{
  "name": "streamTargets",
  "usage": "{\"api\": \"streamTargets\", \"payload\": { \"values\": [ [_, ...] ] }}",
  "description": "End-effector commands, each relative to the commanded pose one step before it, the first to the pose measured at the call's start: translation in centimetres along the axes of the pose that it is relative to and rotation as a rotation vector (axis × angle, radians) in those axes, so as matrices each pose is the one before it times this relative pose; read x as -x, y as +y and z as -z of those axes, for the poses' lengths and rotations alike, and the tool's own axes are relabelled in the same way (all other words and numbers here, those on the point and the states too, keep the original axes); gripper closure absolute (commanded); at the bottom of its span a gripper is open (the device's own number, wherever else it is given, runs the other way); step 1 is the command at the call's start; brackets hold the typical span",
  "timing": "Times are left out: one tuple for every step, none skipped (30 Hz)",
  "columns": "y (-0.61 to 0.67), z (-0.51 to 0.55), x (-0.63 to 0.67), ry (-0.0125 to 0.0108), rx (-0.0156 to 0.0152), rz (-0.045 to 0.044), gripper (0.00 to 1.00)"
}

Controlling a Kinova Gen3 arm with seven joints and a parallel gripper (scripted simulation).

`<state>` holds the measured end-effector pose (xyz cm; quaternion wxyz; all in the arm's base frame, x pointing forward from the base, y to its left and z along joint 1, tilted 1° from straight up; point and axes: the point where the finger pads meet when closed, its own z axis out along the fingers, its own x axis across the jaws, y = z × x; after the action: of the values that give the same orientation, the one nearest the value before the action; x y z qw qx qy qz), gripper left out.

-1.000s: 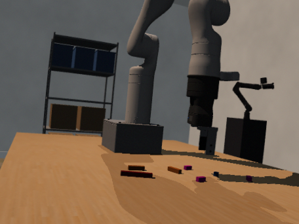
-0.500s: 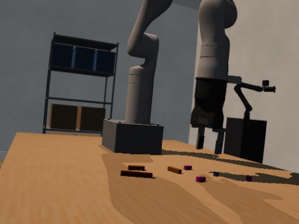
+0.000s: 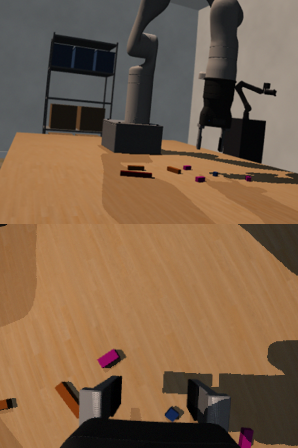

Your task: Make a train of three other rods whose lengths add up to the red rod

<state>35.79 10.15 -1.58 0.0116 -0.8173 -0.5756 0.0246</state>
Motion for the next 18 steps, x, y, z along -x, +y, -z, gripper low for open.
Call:
{"api": "streamTargets", "payload": {
  "values": [
    [0.170, 0.042, -0.089, 0.00647, -0.00400, 0.11129, 0.00],
    [0.072, 0.044, -0.045, 0.00004, 0.00285, 0.05301, 0.00],
    [0.086, 0.045, -0.043, -0.00003, 0.00302, 0.05166, 0.00],
    [0.100, 0.047, -0.039, -0.00010, 0.00317, 0.05021, 0.00],
    [0.111, 0.048, -0.035, -0.00018, 0.00329, 0.04868, 0.00],
    [0.121, 0.049, -0.030, -0.00028, 0.00339, 0.04706, 0.00],
    [0.129, 0.049, -0.025, -0.00037, 0.00345, 0.04536, 0.00],
    [0.136, 0.049, -0.019, -0.00047, 0.00349, 0.04360, 0.00],
    [0.000, 0.000, 0.000, 0.00000, 0.00000, 0.00000, 0.00],
    [0.000, 0.000, 0.000, 0.00000, 0.00000, 0.00000, 0.00],
    [0.141, 0.049, -0.013, -0.00056, 0.00350, 0.04177, 0.00],
    [0.144, 0.049, -0.008, -0.00065, 0.00348, 0.03988, 0.00],
    [0.146, 0.048, -0.002, -0.00073, 0.00343, 0.03795, 0.00],
    [0.145, 0.047, 0.003, -0.00080, 0.00336, 0.03597, 0.00],
    [0.144, 0.046, 0.008, -0.00086, 0.00327, 0.03396, 0.00],
    [0.141, 0.044, 0.012, -0.00090, 0.00315, 0.03192, 0.00],
    [0.137, 0.042, 0.015, -0.00093, 0.00302, 0.02986, 0.00],
    [0.131, 0.040, 0.018, -0.00095, 0.00287, 0.02779, 0.00]
  ]
}}
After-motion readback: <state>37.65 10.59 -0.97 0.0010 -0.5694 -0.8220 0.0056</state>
